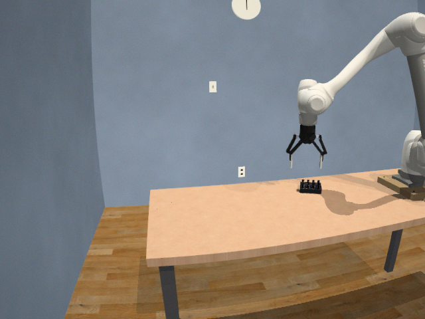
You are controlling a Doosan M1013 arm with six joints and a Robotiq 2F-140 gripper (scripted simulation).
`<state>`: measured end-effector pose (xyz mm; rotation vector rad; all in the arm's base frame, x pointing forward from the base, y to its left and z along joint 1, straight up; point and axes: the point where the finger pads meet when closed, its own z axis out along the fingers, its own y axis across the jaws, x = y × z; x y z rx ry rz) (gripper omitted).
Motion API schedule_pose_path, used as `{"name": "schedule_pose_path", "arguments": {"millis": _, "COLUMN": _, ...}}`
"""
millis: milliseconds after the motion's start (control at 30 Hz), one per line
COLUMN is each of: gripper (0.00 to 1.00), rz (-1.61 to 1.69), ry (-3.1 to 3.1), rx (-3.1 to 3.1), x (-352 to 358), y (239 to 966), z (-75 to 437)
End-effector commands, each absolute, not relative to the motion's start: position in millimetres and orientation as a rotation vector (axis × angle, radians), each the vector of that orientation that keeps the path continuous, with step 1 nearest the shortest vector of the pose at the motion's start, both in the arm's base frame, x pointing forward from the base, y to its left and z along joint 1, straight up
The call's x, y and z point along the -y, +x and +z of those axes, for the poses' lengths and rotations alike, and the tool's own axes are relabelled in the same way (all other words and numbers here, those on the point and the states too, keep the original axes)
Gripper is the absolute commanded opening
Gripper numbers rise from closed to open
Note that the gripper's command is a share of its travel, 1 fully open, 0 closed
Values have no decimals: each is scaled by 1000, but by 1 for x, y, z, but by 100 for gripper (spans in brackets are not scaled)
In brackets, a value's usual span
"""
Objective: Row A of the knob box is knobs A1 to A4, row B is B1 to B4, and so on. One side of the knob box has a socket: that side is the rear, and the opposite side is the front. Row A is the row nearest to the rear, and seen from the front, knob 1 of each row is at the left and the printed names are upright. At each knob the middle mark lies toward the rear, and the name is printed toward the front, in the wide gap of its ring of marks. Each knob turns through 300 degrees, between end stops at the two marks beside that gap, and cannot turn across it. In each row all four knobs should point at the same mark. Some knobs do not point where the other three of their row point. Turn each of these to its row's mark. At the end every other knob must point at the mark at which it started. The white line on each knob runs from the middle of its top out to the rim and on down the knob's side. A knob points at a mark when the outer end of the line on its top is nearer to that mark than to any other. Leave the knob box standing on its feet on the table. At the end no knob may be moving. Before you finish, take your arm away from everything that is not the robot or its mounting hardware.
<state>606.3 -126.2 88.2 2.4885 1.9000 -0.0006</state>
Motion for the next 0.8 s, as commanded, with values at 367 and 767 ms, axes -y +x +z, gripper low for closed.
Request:
{"name": "schedule_pose_path", "arguments": {"millis": 367, "gripper": 12, "rz": 6, "ry": 2356, "rx": -2074, "x": 133, "y": 613, "z": 89}}
{"name": "schedule_pose_path", "arguments": {"millis": 767, "gripper": 12, "rz": 6, "ry": 2356, "rx": -2074, "x": 133, "y": 613, "z": 89}}
